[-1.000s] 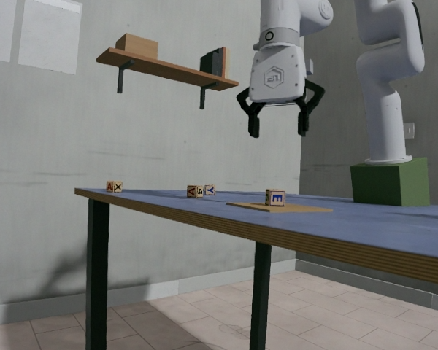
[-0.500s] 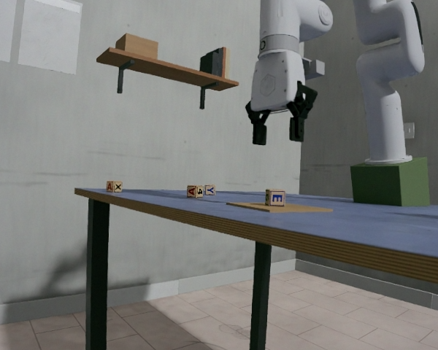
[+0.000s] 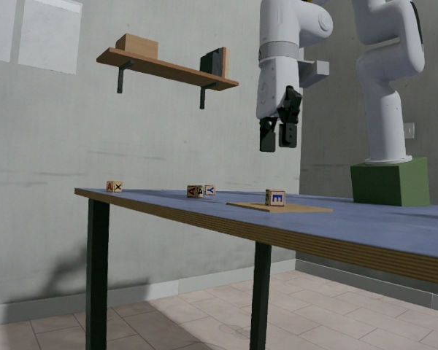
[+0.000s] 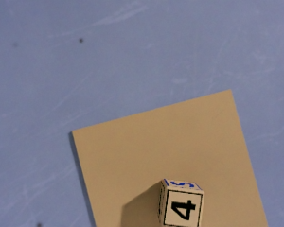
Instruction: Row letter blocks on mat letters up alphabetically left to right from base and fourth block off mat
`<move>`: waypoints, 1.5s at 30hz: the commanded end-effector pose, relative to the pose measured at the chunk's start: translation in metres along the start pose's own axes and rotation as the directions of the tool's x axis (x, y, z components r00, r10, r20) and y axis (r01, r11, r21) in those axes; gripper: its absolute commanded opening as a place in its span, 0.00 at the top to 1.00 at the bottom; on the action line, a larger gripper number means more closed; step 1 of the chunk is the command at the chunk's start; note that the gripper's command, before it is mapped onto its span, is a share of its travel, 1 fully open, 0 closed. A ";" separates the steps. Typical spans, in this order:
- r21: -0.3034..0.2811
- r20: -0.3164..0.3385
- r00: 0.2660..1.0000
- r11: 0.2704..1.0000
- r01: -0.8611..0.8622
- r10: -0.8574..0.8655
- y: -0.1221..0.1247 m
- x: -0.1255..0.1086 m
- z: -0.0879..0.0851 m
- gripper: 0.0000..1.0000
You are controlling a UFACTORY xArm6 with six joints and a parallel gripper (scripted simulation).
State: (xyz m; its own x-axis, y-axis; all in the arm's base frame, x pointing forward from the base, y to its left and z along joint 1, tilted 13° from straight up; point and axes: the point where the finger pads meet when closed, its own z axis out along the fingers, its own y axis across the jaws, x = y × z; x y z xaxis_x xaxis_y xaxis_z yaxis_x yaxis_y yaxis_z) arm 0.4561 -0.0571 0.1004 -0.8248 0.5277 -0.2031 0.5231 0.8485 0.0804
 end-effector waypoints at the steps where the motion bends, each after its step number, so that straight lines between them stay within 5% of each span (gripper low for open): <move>1: 0.011 0.012 0.993 0.993 -0.117 0.117 0.001 -0.001 0.002 0.00; 7: 0.010 0.012 0.991 0.991 -0.137 0.137 0.001 -0.001 0.003 0.00; 8: 0.010 0.012 0.991 0.991 -0.137 0.137 0.001 -0.001 0.003 0.31; 45: 0.011 0.012 0.990 0.990 -0.137 0.137 0.001 -0.001 0.011 0.31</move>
State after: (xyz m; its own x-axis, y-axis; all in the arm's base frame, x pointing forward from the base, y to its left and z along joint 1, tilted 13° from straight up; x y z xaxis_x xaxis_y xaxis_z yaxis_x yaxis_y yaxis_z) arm 0.4581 -0.0575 0.0908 -0.7433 0.6386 -0.1993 0.6341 0.7675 0.0944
